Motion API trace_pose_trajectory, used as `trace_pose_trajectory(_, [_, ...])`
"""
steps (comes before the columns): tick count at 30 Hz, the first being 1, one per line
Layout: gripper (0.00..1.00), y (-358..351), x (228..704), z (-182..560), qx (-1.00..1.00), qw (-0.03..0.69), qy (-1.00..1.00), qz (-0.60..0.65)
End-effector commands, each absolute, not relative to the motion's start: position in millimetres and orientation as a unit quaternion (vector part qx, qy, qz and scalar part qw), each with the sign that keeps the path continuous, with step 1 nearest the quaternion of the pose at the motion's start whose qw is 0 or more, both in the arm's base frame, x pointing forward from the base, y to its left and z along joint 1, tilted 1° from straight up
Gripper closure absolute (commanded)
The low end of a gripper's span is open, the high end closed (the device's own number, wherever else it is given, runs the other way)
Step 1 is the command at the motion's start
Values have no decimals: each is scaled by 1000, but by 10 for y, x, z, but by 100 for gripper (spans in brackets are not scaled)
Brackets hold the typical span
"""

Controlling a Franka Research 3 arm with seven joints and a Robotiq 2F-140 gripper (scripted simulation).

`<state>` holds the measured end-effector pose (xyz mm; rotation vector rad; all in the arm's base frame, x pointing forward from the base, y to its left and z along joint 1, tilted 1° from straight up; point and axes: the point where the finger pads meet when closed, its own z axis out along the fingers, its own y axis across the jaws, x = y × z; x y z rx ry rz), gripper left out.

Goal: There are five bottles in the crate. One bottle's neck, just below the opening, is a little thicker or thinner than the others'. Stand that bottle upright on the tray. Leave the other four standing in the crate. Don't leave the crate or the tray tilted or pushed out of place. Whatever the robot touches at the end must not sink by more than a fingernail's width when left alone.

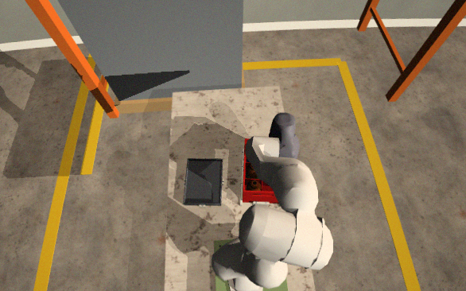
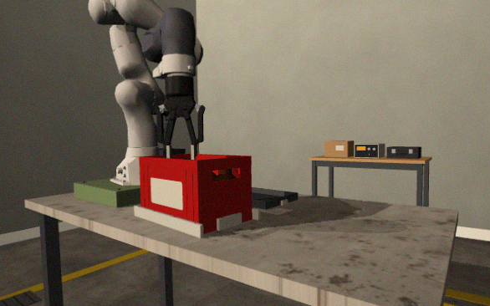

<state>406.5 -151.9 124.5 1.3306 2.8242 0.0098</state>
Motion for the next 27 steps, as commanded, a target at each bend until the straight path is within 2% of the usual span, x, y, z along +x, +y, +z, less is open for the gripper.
trace_pose_trajectory(1, [56, -1510, 4064, 1235, 424, 9, 906, 3])
trace_pose_trajectory(27, [56, -1509, 4058, 1574, 424, 9, 906, 3])
